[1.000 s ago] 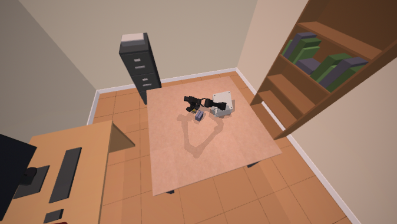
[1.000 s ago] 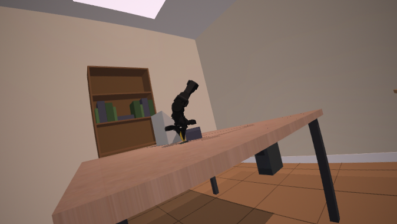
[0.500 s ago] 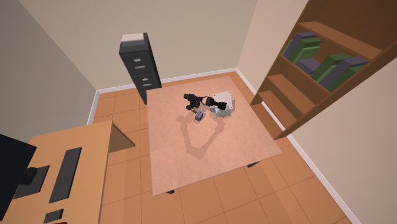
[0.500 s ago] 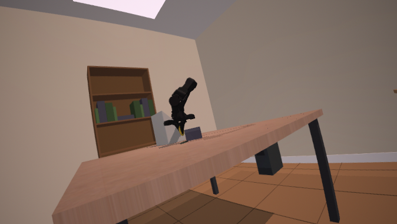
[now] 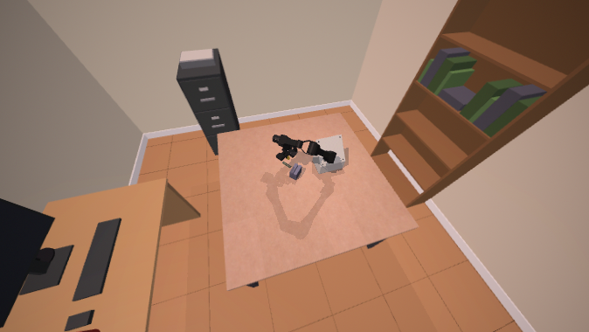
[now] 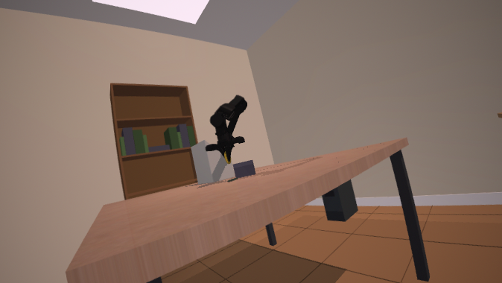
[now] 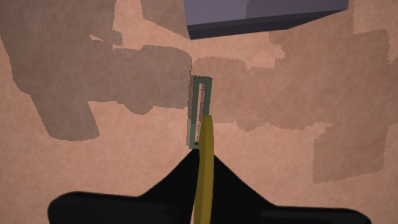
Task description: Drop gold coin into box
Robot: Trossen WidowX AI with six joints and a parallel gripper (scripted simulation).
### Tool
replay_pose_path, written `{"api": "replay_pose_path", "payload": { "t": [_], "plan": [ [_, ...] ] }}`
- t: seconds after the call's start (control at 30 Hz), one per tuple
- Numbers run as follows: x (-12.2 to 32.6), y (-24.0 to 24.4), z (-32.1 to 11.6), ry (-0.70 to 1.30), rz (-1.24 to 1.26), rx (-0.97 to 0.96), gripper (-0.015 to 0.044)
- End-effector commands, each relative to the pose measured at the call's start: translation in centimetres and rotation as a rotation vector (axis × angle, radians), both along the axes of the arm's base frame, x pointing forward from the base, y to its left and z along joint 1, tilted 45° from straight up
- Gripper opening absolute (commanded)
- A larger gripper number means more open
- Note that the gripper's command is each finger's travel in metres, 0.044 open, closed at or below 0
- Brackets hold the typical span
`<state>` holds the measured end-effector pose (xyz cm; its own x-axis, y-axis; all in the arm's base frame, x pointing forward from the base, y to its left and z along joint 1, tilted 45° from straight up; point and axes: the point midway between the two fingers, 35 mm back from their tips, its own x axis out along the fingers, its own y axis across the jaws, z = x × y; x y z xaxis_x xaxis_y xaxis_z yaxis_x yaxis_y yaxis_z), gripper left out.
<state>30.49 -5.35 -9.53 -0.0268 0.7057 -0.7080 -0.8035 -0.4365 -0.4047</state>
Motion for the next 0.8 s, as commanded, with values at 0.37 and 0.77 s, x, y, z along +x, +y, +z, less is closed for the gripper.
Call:
{"api": "replay_pose_path", "payload": {
  "t": [0.37,0.77],
  "plan": [
    [0.32,-1.00,1.09,0.170,-0.175,-0.014,0.0000],
    [0.59,-1.00,1.12,0.459,-0.468,-0.024,0.0000]
  ]
}}
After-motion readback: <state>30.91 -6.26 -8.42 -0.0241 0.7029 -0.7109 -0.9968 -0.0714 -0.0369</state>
